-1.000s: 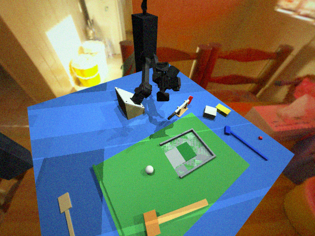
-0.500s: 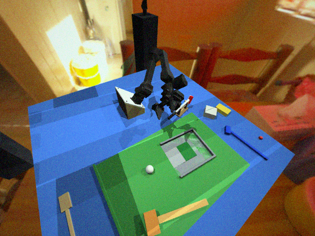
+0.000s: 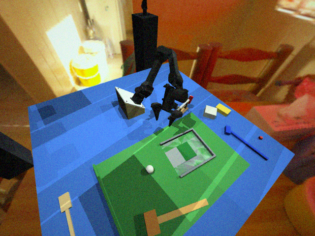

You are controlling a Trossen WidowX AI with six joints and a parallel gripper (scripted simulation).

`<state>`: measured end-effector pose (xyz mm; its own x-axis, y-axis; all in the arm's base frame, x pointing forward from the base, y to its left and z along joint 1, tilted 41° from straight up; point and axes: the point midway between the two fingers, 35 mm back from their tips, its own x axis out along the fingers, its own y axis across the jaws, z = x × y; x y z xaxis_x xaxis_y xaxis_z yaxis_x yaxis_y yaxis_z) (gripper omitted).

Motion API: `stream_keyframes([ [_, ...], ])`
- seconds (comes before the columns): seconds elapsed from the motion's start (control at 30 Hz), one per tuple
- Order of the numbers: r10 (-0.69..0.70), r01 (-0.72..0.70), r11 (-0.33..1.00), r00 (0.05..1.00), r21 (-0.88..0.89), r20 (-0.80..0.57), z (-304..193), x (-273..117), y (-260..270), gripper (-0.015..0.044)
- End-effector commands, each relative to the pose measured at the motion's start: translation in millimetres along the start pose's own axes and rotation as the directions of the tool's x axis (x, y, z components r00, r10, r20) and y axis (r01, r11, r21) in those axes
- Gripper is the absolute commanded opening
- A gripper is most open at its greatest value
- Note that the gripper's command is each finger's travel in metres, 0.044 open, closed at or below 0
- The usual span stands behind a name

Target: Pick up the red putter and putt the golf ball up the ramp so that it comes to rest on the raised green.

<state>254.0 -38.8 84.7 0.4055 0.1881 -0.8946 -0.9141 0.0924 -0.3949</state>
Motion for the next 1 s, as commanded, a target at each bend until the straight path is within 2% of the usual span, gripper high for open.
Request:
stream_keyframes([
  [0.0,0.205,-0.206,0.975,0.722,-0.076,0.660,87.9,-36.1,8.2,0.0440],
  [0.6,0.200,-0.209,0.975,0.704,-0.071,0.681,93.0,-41.0,10.5,0.0440],
  [0.97,0.199,-0.208,0.976,0.704,-0.071,0.682,104.6,-20.4,15.5,0.0440],
])
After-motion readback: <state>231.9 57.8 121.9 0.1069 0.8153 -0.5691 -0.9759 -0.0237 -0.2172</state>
